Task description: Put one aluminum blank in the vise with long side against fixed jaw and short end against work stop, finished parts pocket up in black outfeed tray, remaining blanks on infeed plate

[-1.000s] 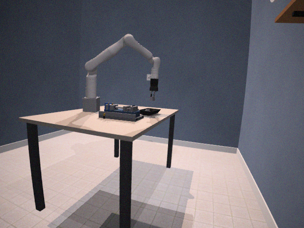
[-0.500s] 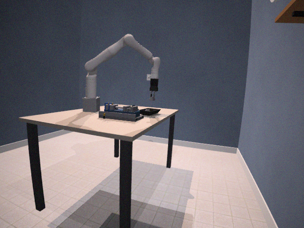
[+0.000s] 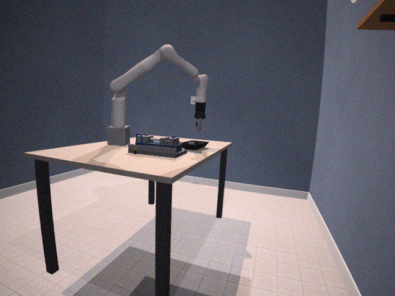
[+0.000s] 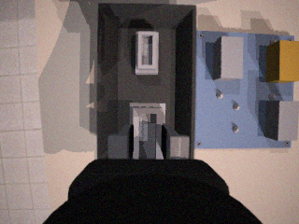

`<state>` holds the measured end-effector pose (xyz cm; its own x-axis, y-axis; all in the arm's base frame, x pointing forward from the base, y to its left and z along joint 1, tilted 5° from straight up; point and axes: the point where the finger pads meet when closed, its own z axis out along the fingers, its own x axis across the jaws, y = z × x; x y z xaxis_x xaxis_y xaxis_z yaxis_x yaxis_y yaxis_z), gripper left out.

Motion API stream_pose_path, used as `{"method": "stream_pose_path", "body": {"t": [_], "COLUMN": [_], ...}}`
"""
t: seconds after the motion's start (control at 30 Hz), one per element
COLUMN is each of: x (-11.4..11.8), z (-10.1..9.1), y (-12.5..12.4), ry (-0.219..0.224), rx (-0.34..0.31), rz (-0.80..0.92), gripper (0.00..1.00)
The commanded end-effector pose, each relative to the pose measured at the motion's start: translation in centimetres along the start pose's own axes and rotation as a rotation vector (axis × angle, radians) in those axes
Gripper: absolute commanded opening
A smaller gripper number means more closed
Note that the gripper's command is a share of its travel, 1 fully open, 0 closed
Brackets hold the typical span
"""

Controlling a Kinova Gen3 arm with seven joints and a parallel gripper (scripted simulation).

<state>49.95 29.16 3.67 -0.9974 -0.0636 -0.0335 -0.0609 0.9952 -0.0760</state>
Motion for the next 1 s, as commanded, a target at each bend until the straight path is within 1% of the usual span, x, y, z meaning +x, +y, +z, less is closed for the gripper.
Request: {"method": "stream_pose_path", "body": {"t": [0.0, 0.5, 0.97], "x": [0.0, -0.1, -0.1], "z": [0.0, 1.4, 3.9], "y": [0.0, 0.0, 0.1], "ry": [-0.001, -0.001, -0.001], "rx": [-0.001, -0.001, -0.001], "rz": [0.000, 0.000, 0.000], "gripper": [0.00, 0.00, 0.00]}}
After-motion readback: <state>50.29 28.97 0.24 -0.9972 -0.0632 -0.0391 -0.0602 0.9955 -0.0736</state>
